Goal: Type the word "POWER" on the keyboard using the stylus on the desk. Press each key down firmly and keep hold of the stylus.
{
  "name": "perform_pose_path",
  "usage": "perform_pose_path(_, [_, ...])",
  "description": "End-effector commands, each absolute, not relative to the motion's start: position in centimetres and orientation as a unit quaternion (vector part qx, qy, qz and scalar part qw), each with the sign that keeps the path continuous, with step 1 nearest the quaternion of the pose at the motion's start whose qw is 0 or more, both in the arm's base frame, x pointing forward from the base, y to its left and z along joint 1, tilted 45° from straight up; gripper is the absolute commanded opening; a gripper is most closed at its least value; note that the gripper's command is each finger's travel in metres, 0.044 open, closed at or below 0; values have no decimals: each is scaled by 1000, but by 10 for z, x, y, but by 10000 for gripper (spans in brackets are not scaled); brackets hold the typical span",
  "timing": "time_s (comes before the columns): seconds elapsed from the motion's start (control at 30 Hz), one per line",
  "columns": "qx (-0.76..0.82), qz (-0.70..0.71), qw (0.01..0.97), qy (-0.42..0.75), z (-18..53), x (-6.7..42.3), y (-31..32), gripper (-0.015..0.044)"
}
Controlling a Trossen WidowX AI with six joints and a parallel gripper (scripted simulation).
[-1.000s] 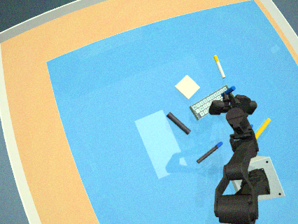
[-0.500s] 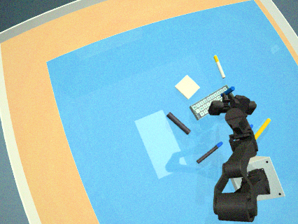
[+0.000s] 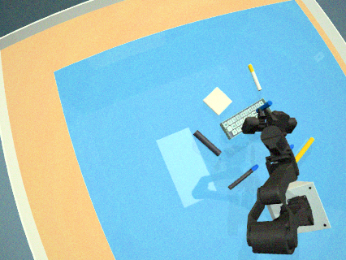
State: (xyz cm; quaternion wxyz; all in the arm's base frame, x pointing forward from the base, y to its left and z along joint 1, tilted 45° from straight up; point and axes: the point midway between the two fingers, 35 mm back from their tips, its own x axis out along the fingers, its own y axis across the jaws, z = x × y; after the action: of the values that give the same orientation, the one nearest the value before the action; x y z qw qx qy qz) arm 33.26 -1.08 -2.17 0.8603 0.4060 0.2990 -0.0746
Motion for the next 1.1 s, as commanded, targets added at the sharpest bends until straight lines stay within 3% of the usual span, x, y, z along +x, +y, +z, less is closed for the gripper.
perform_pose_path(0.0, [408, -78, 858, 301, -25, 331, -10, 81])
perform_pose_path(1.07, [408, -78, 858, 301, -29, 331, -6, 81])
